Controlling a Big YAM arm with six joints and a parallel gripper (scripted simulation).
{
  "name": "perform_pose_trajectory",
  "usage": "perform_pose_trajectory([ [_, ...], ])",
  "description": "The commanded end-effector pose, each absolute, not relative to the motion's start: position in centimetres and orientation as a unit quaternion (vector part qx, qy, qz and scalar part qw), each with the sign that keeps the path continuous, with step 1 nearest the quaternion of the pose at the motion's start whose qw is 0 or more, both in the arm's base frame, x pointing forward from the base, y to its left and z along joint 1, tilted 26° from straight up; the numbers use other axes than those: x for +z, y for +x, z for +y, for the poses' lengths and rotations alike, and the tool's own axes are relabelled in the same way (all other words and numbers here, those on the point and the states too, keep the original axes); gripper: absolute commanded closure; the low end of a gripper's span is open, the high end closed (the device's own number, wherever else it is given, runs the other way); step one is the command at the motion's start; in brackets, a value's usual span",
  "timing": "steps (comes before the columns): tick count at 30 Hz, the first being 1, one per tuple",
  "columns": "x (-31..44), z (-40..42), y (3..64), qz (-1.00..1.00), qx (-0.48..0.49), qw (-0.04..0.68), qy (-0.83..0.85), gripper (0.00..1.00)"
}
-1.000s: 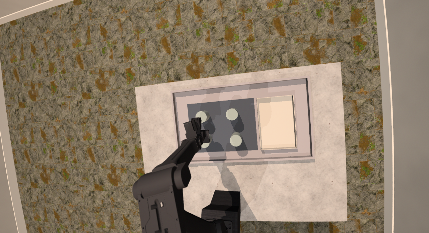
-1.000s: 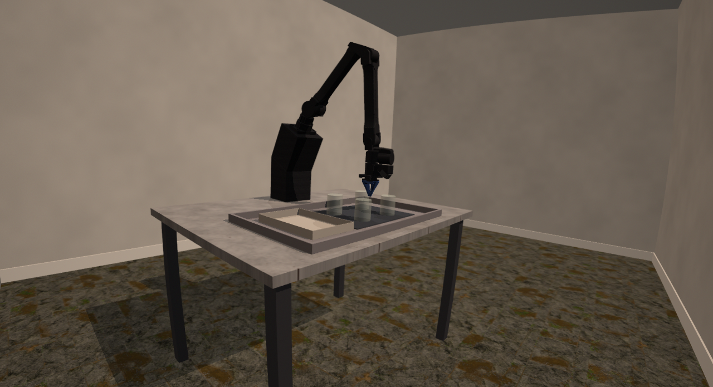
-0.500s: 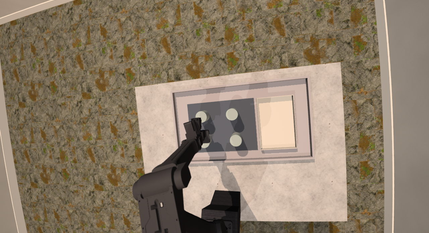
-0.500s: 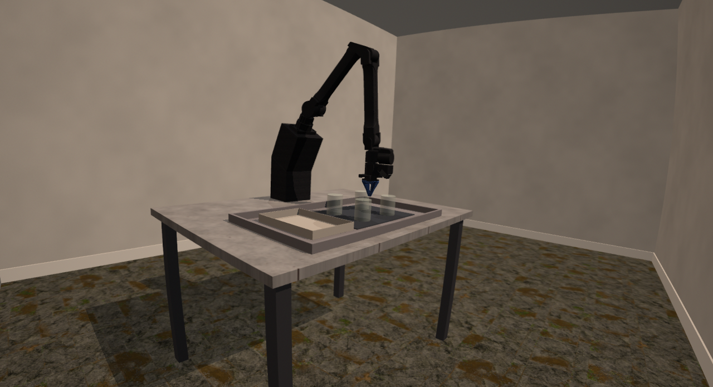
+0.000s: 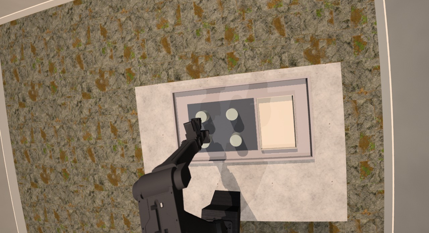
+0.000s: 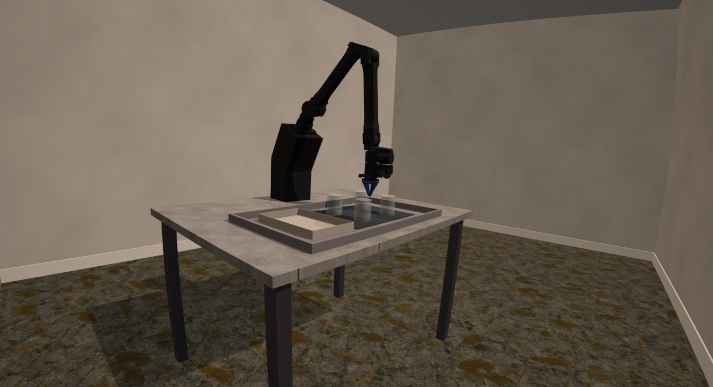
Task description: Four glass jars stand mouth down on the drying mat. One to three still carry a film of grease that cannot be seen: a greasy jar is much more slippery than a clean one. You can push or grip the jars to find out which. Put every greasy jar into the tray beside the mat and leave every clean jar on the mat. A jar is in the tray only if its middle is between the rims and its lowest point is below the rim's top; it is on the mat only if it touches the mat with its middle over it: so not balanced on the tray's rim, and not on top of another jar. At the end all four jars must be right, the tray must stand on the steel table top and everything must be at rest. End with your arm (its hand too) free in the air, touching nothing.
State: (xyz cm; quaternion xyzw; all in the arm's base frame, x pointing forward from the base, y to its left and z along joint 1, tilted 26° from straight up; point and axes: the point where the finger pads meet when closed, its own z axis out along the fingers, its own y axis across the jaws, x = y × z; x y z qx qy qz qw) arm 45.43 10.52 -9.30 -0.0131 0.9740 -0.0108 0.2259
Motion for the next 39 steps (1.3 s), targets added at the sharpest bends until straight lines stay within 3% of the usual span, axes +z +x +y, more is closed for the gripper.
perform_pose_trajectory([
  [1,-9.39,10.84,44.4,0.975,-0.01,0.223,-0.016,1.0],
  [39,-9.59,10.82,43.99,0.975,-0.01,0.223,-0.016,1.0],
])
